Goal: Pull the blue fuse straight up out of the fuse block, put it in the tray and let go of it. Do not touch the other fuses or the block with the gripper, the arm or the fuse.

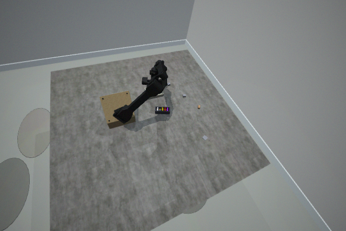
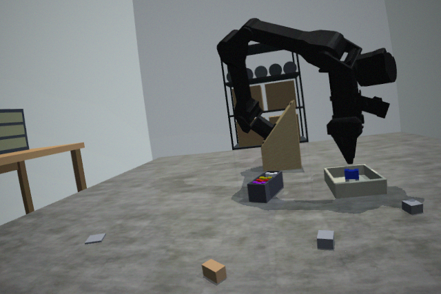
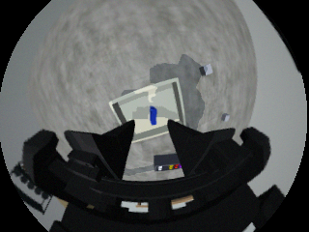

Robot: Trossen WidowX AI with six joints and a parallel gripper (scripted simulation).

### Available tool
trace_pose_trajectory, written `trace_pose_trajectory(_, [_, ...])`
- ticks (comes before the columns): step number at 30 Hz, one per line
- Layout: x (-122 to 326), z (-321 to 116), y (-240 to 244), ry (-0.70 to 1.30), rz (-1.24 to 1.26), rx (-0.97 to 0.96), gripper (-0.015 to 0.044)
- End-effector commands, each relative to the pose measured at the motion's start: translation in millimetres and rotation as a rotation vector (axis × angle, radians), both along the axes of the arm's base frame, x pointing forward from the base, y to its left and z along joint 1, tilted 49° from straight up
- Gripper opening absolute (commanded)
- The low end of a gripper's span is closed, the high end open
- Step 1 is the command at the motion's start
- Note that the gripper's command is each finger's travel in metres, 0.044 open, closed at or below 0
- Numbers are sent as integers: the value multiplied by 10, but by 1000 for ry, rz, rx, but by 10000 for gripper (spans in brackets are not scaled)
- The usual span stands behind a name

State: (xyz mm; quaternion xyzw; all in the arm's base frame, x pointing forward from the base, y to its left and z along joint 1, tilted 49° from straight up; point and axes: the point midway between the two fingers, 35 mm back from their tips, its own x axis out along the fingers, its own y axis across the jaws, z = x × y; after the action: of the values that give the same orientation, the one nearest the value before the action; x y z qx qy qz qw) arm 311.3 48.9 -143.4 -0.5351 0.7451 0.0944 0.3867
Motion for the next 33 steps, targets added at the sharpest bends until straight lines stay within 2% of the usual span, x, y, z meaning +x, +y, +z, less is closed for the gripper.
trace_pose_trajectory(1, [6, 23, 26, 0, 0, 0, 330])
trace_pose_trajectory(5, [42, 255, 273, 2, 5, -1, 330])
trace_pose_trajectory(33, [43, 249, 265, 4, 10, -3, 330])
